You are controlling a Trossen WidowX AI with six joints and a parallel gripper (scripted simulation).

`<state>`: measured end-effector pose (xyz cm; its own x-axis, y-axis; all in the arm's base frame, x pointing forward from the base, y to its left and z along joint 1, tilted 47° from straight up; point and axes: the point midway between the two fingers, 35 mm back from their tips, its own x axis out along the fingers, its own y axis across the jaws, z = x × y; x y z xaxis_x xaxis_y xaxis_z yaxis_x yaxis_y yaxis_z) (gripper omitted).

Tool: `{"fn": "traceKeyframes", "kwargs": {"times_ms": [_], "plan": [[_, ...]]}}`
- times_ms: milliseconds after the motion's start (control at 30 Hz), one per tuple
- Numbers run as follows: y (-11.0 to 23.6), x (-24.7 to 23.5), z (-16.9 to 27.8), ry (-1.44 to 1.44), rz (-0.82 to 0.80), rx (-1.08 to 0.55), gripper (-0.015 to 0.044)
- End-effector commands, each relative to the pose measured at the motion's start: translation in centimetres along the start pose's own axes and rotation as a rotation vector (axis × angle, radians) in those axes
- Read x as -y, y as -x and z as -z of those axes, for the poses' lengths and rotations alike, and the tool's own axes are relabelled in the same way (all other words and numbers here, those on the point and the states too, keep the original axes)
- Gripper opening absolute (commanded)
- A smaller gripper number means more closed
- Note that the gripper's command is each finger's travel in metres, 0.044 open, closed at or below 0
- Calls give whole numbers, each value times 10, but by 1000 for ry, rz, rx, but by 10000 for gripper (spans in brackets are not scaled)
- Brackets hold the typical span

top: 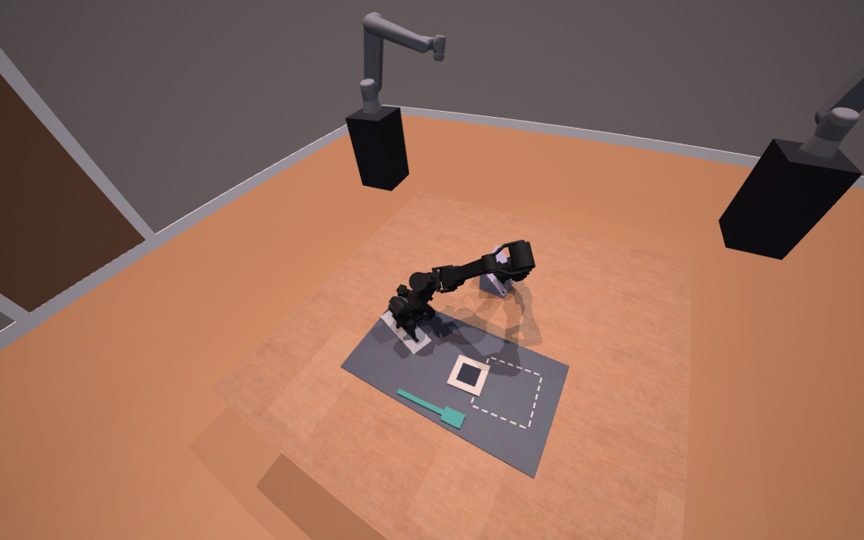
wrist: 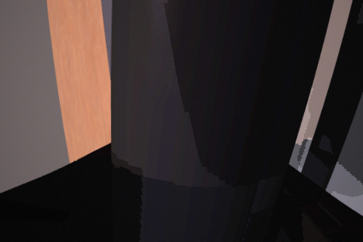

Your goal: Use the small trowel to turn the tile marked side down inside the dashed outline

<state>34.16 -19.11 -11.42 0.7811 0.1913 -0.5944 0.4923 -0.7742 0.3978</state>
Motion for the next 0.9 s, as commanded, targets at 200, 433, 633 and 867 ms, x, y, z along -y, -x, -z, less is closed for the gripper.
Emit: {"fn": "traceKeyframes", "kwargs": {"times_ms": [200, 433, 633, 867], "plan": [[0, 0, -1, -1, -1, 3, 62], [0, -1, -1, -1, -1, 3, 0], [22, -29, -1, 1, 0, 4, 0], [39, -47, 0, 1, -1, 2, 0]]}}
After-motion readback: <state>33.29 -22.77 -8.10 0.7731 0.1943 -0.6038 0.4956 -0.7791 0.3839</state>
